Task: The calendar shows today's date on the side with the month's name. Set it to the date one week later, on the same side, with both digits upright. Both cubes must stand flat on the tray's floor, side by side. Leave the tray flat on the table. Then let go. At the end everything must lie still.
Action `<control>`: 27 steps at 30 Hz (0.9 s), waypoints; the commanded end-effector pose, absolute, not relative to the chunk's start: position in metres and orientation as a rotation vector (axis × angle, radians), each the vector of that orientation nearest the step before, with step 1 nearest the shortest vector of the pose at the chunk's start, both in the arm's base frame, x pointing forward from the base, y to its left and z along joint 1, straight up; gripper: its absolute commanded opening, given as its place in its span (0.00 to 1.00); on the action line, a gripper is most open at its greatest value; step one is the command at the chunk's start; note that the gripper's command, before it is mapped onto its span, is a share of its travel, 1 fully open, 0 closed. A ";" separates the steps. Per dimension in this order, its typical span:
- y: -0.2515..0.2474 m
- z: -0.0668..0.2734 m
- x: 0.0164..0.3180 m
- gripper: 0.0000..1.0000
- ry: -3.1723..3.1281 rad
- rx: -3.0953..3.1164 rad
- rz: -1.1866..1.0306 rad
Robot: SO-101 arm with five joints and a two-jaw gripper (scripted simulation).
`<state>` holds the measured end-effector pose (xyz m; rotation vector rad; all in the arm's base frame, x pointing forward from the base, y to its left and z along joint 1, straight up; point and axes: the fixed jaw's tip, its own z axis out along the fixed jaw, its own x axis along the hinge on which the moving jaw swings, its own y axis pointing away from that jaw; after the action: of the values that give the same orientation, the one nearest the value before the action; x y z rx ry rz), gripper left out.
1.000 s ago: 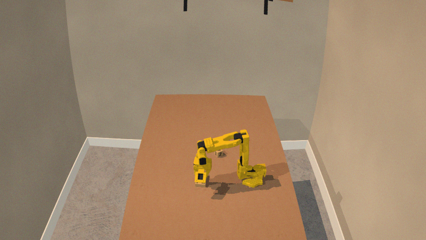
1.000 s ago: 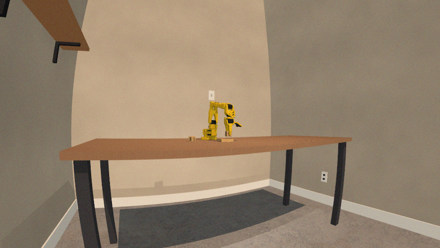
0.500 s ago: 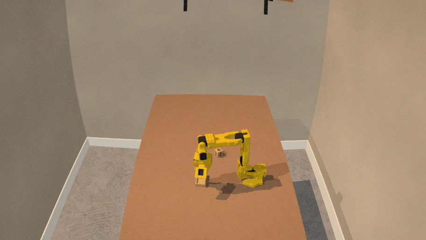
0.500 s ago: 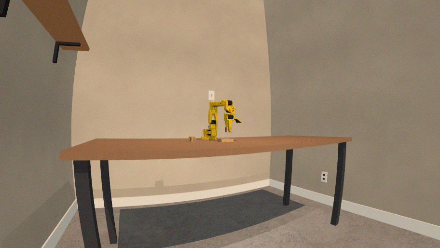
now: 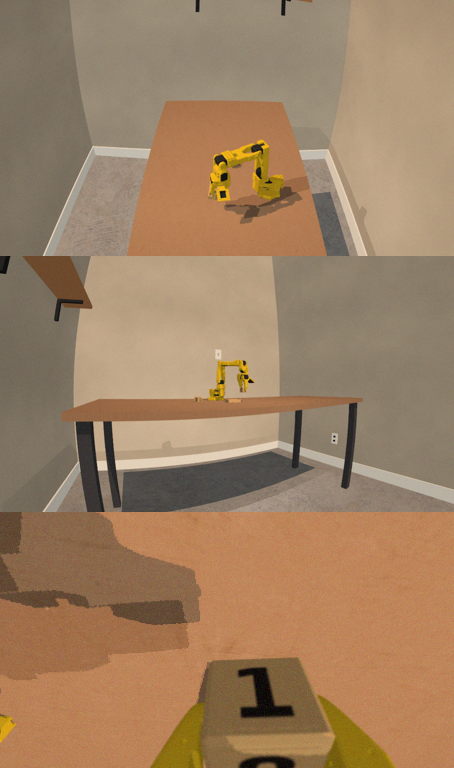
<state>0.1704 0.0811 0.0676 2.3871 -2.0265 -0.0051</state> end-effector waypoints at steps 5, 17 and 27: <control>0.135 0.065 0.148 0.00 -1.673 2.687 0.011; 0.165 0.059 0.119 0.00 -1.385 2.847 0.007; 0.165 0.059 0.119 0.00 -1.385 2.847 0.007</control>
<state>0.1149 0.1562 0.0519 2.7856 -1.3704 -0.0086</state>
